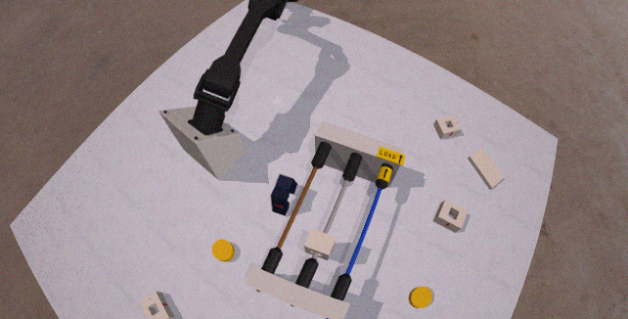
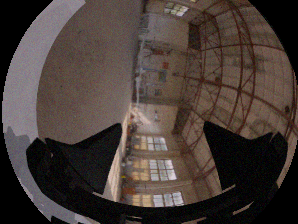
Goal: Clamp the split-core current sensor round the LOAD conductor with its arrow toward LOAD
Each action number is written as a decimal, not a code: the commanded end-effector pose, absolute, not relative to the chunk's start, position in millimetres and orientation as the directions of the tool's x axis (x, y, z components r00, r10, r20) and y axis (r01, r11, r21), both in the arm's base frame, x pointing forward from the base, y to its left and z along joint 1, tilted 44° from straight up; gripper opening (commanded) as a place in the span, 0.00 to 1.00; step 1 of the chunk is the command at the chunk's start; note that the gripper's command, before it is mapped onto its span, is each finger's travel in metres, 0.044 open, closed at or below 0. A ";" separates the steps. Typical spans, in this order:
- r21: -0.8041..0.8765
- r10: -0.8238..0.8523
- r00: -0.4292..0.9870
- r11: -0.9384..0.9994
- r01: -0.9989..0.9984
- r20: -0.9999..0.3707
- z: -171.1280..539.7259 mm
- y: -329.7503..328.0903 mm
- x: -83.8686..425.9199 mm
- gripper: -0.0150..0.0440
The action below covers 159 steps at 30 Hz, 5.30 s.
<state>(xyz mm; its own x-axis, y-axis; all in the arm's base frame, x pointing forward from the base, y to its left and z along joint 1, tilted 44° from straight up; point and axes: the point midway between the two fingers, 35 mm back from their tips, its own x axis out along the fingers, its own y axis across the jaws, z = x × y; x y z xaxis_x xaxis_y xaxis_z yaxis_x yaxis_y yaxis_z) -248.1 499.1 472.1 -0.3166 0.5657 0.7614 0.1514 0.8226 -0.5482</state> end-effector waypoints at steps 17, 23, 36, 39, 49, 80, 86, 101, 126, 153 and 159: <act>-0.815 0.814 0.113 0.577 -0.051 0.569 482.2 484.5 83.8 1.00; -0.812 0.811 0.308 0.560 -0.162 0.498 472.8 430.7 176.4 1.00; -0.609 0.609 0.726 0.719 -0.335 0.318 428.2 254.6 311.2 1.00; -0.522 0.522 0.809 0.786 -0.332 0.272 412.8 206.3 326.6 1.00; -0.145 0.145 0.984 0.981 -0.129 0.107 348.6 48.0 329.8 1.00; 0.611 0.727 0.417 0.685 -0.396 -0.545 186.5 22.6 333.1 1.00; 0.611 0.727 0.417 0.685 -0.396 -0.545 186.5 22.6 333.1 1.00; 0.601 0.697 0.378 0.717 -0.352 -0.610 148.9 5.7 319.0 1.00; 0.648 0.681 0.064 0.717 -0.258 -0.729 21.1 -17.0 208.2 1.00; 0.650 0.684 0.064 0.714 -0.258 -0.726 -10.3 14.2 209.9 1.00; 0.644 0.680 0.065 0.718 -0.263 -0.730 -9.3 12.1 210.8 0.82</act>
<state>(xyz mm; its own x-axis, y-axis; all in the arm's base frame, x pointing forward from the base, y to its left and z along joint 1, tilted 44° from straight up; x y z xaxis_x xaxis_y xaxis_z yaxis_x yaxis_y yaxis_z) 210.7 12.4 -9.7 0.0658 0.6802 -0.7301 -0.2615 0.7179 0.6452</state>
